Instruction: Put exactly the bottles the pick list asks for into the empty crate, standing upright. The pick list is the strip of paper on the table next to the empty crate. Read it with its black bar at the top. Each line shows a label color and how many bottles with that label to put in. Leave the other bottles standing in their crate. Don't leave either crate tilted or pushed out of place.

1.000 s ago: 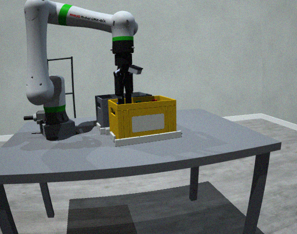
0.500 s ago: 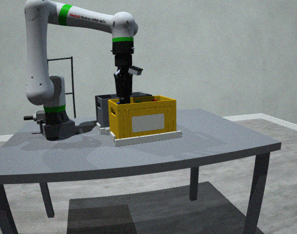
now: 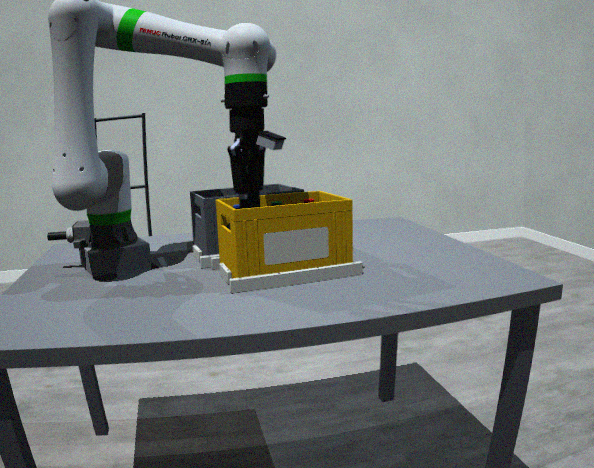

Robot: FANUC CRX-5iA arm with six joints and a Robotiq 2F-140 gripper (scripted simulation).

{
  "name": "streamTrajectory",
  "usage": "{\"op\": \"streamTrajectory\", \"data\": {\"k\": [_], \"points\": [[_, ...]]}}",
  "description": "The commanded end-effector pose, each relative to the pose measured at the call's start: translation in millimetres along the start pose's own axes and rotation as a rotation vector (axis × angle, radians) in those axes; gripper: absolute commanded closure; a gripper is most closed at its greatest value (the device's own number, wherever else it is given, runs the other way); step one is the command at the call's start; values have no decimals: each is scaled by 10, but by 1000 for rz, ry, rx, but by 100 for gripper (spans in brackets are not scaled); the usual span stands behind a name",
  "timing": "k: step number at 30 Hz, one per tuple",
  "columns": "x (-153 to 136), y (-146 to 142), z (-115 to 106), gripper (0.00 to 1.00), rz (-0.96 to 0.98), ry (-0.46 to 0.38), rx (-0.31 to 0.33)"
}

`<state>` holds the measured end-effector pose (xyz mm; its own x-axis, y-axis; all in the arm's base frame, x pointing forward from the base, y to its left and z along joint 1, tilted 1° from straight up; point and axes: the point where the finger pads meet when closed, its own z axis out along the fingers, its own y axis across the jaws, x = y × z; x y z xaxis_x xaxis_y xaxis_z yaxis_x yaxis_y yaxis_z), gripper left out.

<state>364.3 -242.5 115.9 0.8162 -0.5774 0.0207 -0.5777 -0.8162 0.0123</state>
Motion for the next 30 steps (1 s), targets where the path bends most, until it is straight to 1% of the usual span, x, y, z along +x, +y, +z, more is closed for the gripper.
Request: {"op": "streamTrajectory", "data": {"k": [1,25,30], "points": [[6,1,-8,90,0,2,0],[6,1,-8,90,0,2,0],[6,0,-92,90,0,2,0]]}}
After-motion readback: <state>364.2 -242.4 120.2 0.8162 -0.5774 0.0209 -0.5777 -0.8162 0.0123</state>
